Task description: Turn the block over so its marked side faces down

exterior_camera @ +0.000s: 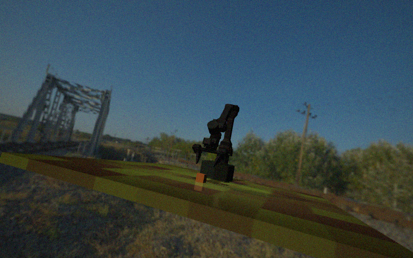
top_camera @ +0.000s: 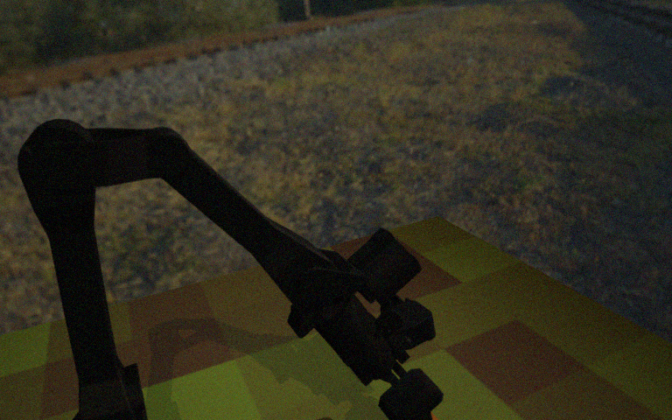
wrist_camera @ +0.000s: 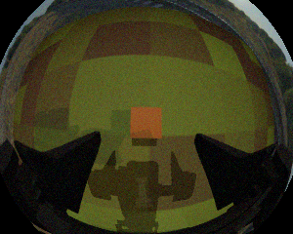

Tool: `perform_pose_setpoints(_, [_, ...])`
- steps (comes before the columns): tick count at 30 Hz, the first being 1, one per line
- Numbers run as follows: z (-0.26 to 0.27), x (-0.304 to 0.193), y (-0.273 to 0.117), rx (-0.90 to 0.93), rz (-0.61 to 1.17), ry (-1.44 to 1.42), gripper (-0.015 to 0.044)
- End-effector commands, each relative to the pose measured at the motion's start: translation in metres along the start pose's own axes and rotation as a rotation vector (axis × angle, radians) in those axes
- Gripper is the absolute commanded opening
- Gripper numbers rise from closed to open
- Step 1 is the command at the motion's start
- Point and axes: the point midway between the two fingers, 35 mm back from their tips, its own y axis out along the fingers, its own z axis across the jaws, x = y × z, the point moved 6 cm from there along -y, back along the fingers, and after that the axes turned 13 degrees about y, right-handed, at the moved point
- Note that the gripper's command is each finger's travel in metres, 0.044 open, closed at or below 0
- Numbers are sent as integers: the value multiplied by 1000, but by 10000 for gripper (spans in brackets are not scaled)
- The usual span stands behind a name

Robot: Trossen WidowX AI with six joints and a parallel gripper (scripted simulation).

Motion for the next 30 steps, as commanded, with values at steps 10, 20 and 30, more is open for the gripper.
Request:
perform_pose_setpoints(10, [15, 60, 1, -87, 389, -6, 440])
perform_pose_setpoints(20, [16, 64, 8, -106, 473, -5, 440])
perform_pose_setpoints(30, [12, 46, 42, -106, 473, -5, 440])
